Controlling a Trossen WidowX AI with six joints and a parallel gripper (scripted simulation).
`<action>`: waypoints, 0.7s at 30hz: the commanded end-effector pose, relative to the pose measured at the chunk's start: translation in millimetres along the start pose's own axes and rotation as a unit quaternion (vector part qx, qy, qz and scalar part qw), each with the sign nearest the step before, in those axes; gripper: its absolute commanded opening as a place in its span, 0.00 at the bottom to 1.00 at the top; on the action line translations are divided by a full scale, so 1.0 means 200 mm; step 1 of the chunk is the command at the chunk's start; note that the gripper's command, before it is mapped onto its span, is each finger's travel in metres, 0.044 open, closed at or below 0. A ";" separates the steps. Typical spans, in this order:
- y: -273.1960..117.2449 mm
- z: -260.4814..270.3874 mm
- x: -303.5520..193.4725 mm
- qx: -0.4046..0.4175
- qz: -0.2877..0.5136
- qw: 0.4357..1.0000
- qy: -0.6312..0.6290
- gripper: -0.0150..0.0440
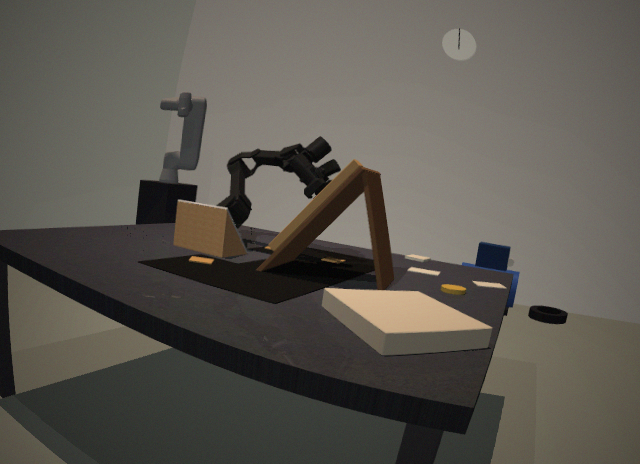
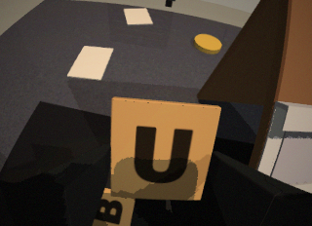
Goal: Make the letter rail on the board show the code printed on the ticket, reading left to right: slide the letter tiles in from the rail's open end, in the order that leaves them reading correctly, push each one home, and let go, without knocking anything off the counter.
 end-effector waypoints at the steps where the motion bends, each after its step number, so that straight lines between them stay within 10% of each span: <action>1: 0.00 -0.01 0.00 0.001 0.000 1.000 -0.002 0.25; 21: 0.00 -0.06 0.00 0.001 0.000 1.000 -0.002 0.25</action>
Point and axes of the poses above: the point midway between the two fingers, 35 mm back from their tips, its own y axis out along the fingers, its own z axis across the jaws, x = y × z, the point moved 3 cm from there along -y, back along the fingers, and after that the axes turned 2 degrees about -y, right-handed, at the moved point
